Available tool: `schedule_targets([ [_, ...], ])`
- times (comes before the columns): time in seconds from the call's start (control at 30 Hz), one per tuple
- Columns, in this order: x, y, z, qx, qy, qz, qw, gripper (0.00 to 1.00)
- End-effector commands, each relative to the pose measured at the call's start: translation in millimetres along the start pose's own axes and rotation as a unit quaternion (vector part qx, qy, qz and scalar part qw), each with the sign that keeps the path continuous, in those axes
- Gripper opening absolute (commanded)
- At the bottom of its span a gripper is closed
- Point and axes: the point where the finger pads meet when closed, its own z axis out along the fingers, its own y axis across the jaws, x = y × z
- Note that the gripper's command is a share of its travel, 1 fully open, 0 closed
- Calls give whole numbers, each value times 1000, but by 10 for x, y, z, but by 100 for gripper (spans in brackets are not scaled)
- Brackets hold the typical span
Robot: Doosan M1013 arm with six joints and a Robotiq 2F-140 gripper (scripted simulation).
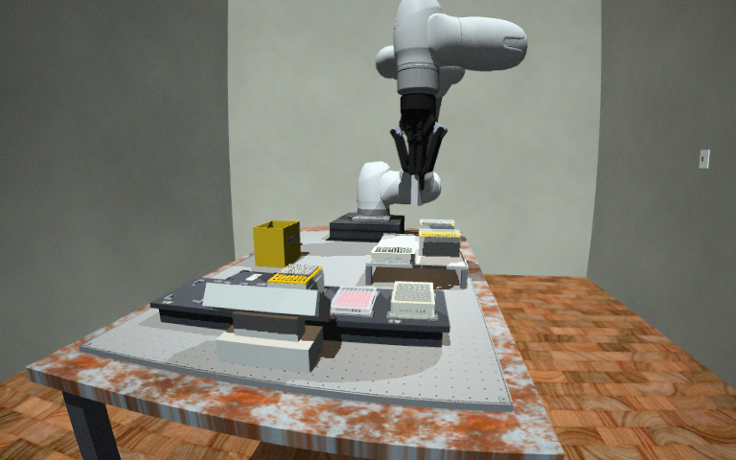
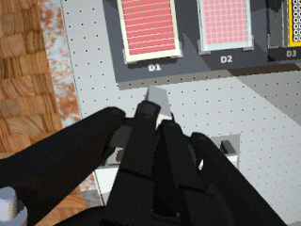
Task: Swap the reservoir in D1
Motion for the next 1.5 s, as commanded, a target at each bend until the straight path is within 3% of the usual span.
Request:
schedule_targets([
  [0.0, -1, 1, -8, 0, 0, 35, 999, 0],
  [0.67, -47, 21, -9, 0, 0, 190, 982, 0],
  [1.13, -686, 308, -21, 0, 0, 326, 946, 0],
  [1.2, -686, 308, -21, 0, 0, 326, 946, 0],
  [1.47, -723, 324, -22, 0, 0, 400, 916, 0],
])
